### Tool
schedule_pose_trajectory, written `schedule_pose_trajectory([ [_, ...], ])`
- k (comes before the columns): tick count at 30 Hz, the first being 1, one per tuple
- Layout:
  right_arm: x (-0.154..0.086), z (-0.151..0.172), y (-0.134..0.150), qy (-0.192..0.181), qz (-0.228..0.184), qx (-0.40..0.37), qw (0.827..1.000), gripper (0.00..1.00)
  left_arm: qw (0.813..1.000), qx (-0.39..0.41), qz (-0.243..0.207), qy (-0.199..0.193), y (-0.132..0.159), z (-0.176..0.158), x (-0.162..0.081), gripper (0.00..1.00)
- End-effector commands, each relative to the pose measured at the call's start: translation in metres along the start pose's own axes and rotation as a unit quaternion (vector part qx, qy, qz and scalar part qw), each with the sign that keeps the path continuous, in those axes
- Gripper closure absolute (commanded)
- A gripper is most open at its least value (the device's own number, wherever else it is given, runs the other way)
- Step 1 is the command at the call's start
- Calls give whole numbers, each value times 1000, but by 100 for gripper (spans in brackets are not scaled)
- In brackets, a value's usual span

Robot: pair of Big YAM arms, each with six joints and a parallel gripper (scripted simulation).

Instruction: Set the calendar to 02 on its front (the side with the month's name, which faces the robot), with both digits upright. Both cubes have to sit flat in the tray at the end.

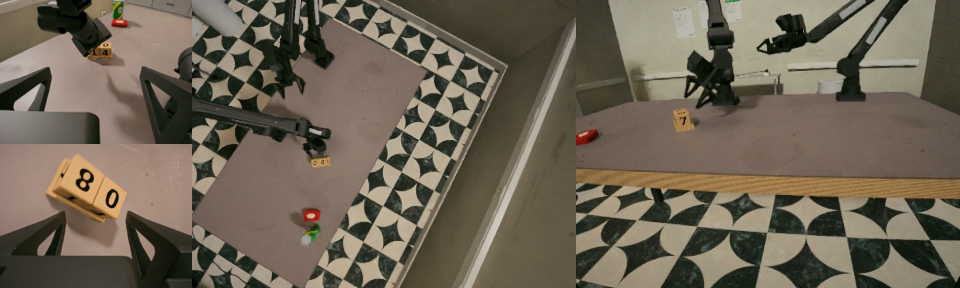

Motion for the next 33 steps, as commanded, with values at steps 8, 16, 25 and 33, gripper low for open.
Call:
schedule_pose_trajectory([
  [8, 6, 1, -43, -110, 63, -207, 970, 31, 999, 11, 17, 27, -32, 13, 67, 0],
  [16, 12, -3, -58, -193, 75, -311, 928, 31, 998, 13, 35, 51, -35, 34, 101, 0],
  [25, 17, -13, -84, -324, 41, -417, 848, 31, 995, 7, 58, 85, -33, 64, 136, 0],
  [33, 42, -23, -63, -356, 72, -432, 825, 31, 994, 0, 57, 96, -36, 62, 137, 0],
])
Point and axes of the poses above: on each arm, the point where the finger pads meet when closed, its own x axis out along the fingers, its own z axis across the jaws, y = z × x, the point moved 4 cm from there along -x, back along the fingers, and after that the axes turned 2 degrees about -x, right-handed, at the moved point
